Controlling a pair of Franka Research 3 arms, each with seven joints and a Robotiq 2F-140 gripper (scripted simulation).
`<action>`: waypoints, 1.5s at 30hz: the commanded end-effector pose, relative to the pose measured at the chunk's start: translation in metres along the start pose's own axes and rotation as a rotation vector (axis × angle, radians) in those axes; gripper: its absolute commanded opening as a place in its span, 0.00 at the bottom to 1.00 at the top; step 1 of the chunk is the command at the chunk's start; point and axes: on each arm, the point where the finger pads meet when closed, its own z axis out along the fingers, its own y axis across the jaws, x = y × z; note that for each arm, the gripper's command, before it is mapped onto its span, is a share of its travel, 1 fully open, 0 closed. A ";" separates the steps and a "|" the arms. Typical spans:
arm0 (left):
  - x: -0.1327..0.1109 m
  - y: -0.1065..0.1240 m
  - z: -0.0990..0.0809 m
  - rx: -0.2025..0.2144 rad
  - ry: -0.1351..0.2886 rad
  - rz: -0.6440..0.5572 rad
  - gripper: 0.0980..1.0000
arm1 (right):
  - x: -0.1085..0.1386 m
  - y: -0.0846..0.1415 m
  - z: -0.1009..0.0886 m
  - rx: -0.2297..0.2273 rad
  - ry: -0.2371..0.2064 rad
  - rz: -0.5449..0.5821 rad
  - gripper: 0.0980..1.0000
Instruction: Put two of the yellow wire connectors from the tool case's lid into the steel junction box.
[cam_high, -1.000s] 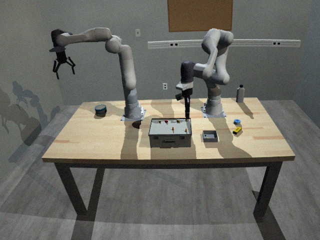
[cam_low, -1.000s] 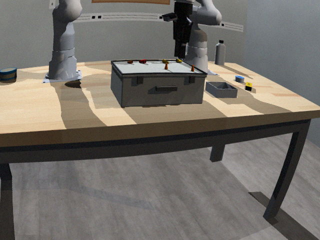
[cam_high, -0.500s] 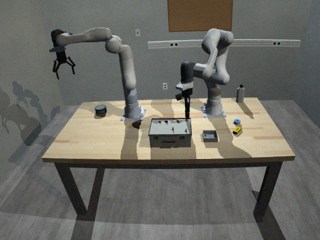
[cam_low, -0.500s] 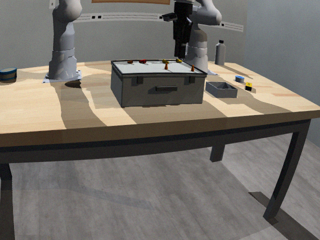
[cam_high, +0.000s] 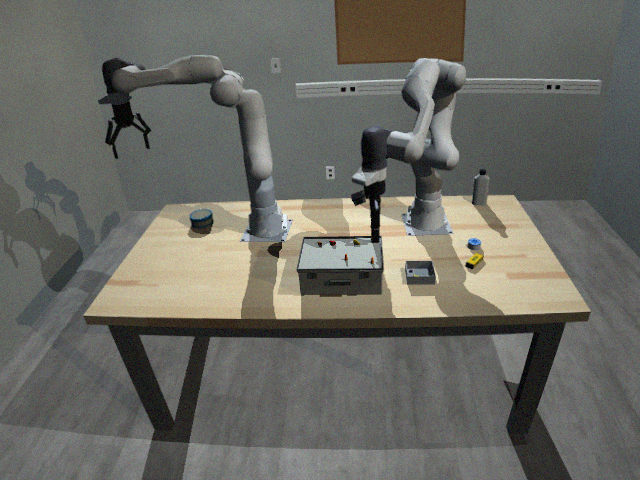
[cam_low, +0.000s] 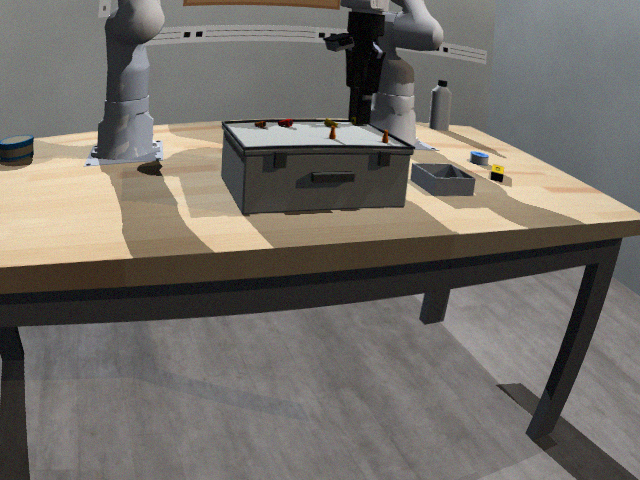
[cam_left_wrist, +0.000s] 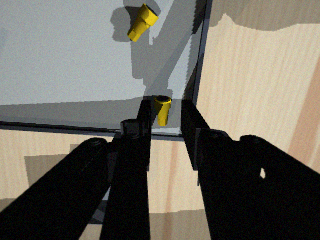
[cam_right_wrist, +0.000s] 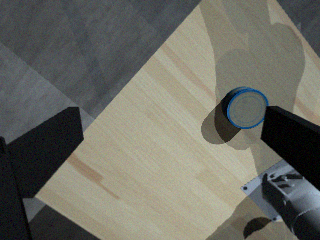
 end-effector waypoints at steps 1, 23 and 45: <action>0.004 -0.003 0.003 0.008 0.011 -0.007 0.17 | 0.000 0.000 0.000 0.000 0.000 0.000 1.00; 0.004 -0.003 0.003 0.008 0.011 -0.007 0.06 | 0.000 0.000 0.000 0.000 0.000 0.000 1.00; 0.004 -0.003 0.003 0.008 0.011 -0.007 0.06 | 0.000 0.000 0.000 0.000 0.000 0.000 1.00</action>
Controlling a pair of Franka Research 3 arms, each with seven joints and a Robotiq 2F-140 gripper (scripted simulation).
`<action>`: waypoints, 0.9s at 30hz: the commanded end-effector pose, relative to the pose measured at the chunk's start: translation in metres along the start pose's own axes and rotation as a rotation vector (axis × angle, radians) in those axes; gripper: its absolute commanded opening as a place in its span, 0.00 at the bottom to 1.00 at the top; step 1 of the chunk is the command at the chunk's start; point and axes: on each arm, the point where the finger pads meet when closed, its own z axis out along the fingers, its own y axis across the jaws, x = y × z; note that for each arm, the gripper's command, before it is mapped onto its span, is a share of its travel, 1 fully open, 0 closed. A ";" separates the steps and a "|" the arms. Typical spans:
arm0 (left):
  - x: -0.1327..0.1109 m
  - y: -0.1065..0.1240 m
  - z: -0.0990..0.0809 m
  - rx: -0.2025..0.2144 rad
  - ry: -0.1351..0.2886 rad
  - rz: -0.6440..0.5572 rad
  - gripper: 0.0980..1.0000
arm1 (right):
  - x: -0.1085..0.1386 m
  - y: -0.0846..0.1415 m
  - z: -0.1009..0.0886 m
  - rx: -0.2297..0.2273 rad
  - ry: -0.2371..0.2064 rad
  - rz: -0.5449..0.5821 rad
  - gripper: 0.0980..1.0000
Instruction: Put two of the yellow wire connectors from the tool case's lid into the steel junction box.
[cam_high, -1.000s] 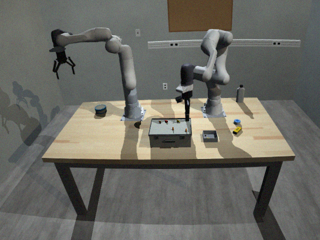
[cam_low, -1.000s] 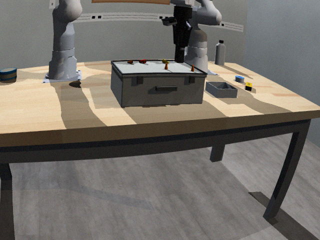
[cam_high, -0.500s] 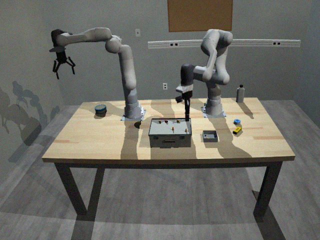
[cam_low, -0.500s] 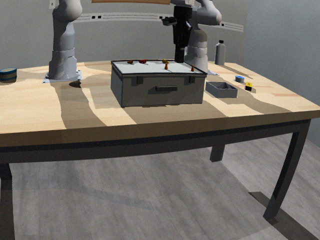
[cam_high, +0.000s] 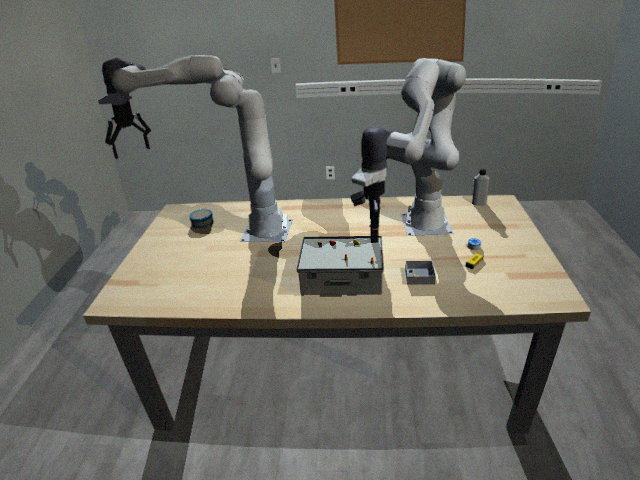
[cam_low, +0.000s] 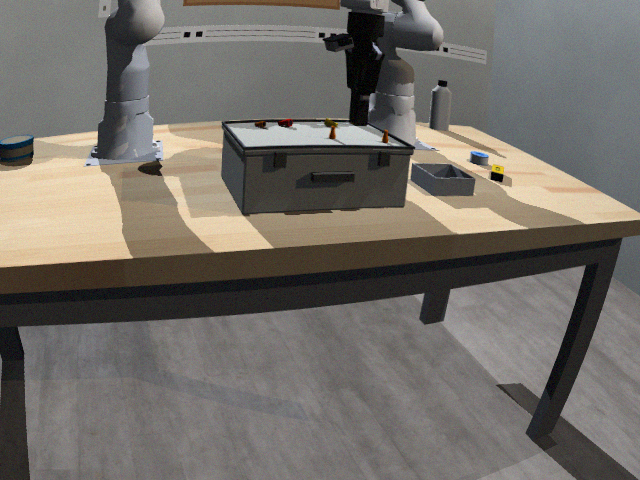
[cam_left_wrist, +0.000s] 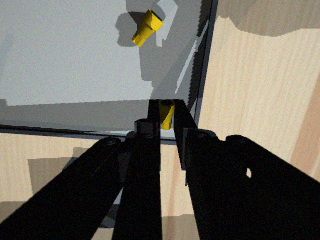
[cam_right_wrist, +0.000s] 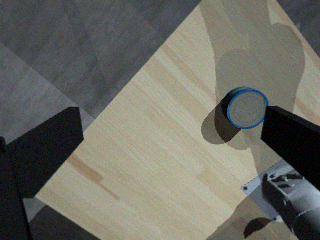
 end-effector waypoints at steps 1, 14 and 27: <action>0.000 0.001 0.001 -0.002 0.001 -0.006 0.06 | 0.000 0.000 0.000 0.000 0.000 0.000 1.00; 0.000 0.001 -0.004 -0.002 0.001 -0.006 0.06 | 0.000 0.000 0.000 0.000 0.000 0.000 1.00; 0.000 0.001 -0.057 -0.002 0.001 -0.006 0.06 | 0.000 0.000 0.000 0.000 0.000 0.000 1.00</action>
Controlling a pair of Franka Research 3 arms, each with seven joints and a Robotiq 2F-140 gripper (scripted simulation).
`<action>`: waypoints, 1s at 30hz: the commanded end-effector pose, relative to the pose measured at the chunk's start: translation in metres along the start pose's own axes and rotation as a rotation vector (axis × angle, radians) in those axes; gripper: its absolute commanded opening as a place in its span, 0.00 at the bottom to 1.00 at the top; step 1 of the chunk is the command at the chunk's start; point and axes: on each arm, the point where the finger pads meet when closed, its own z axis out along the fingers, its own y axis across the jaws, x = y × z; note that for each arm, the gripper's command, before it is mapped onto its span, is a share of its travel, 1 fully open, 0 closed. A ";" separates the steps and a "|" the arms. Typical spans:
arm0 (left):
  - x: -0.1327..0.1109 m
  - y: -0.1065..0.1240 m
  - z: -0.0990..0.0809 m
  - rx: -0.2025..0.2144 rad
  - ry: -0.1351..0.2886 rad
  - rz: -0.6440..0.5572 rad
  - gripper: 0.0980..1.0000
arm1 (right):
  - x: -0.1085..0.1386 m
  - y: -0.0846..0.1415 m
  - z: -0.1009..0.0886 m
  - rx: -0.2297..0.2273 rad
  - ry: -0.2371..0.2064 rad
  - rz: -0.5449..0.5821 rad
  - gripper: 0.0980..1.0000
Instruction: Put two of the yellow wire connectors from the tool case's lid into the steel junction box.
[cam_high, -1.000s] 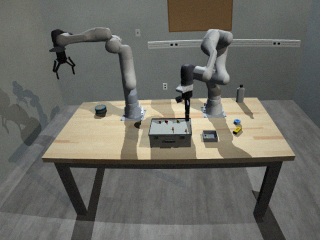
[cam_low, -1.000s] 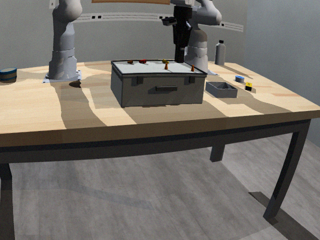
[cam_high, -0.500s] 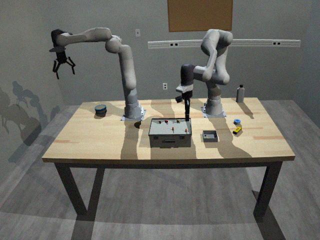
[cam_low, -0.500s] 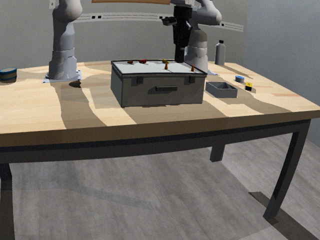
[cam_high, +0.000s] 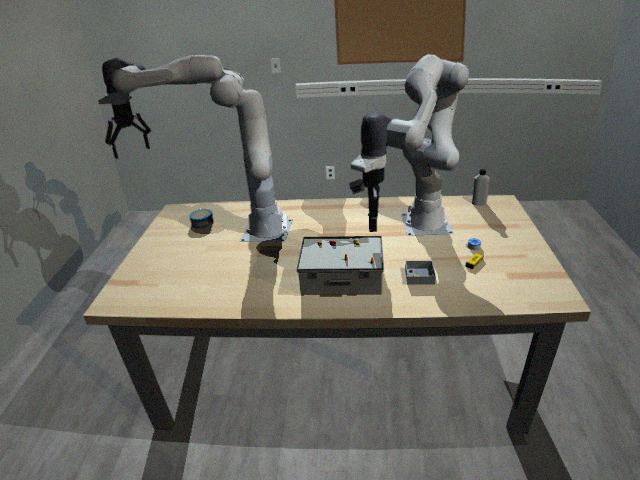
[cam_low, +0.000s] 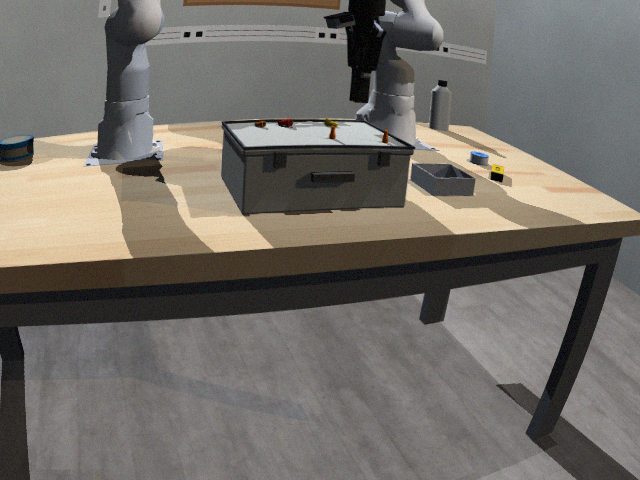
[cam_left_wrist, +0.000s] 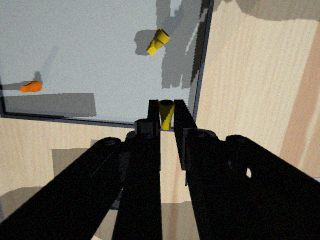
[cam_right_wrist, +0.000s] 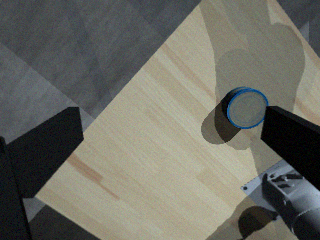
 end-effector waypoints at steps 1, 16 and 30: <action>-0.006 0.007 -0.012 -0.021 -0.020 -0.006 0.06 | 0.000 0.000 0.000 0.000 0.000 0.000 1.00; -0.006 0.007 -0.020 -0.021 -0.020 -0.006 0.06 | 0.000 0.000 0.000 0.000 0.000 0.000 1.00; -0.037 -0.012 -0.020 -0.021 -0.020 -0.006 0.06 | 0.000 0.000 0.000 0.000 0.000 0.000 1.00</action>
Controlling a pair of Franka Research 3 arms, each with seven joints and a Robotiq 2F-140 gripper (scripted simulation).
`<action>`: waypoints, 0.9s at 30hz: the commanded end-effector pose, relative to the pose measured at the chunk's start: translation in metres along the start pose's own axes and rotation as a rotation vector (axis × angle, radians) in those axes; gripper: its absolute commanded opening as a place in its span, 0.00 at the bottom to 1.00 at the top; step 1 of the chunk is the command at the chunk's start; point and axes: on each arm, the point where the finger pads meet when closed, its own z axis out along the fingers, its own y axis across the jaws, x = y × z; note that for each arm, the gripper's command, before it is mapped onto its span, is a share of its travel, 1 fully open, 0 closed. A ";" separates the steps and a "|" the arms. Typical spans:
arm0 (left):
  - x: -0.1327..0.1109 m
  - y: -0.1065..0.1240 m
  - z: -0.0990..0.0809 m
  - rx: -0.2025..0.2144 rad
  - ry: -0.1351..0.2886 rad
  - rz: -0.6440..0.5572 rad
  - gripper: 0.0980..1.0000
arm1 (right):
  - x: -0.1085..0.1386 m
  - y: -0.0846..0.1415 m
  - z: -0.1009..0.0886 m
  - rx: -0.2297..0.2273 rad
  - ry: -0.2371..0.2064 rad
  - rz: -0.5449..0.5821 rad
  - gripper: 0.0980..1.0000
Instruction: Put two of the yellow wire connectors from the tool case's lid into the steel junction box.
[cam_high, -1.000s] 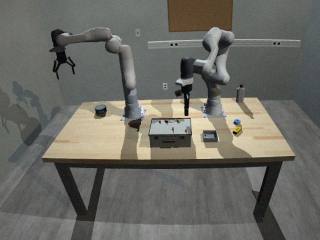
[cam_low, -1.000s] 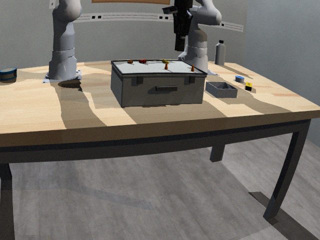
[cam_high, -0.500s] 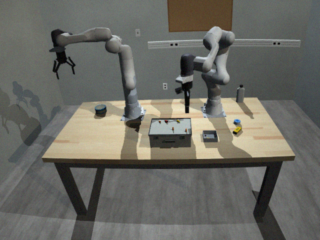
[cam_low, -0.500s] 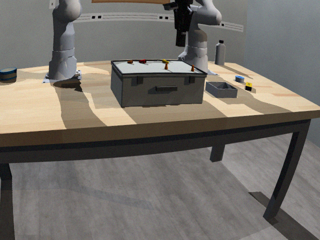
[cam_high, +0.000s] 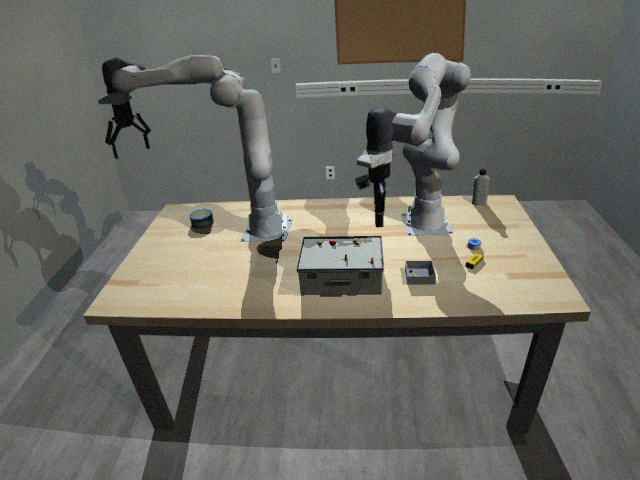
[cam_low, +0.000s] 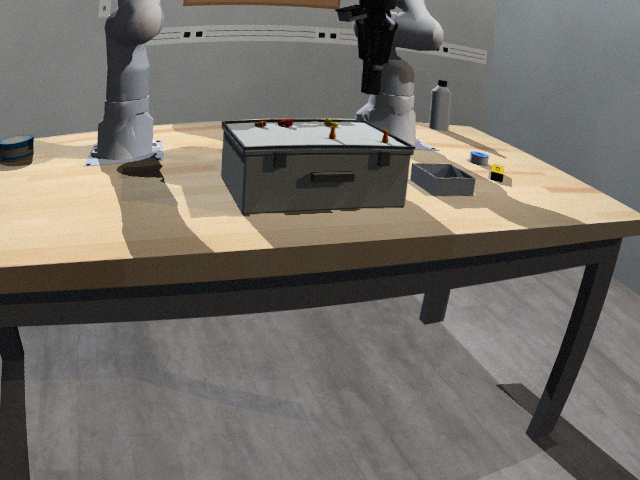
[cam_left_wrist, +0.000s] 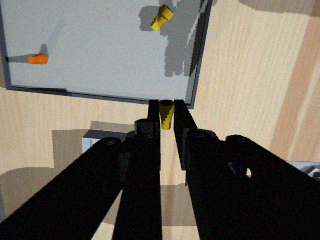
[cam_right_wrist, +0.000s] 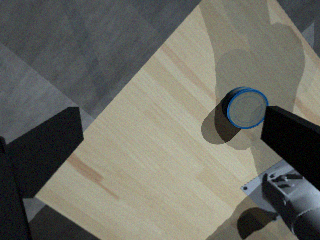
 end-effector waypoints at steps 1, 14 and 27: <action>-0.020 -0.012 0.000 0.000 -0.003 0.020 0.06 | 0.000 0.000 0.000 0.000 0.000 0.000 1.00; -0.101 -0.064 0.000 0.000 -0.003 0.020 0.06 | 0.000 0.000 0.000 0.000 0.000 0.000 1.00; -0.140 -0.089 -0.001 0.000 -0.003 0.020 0.06 | 0.000 0.000 0.000 0.000 0.000 0.000 1.00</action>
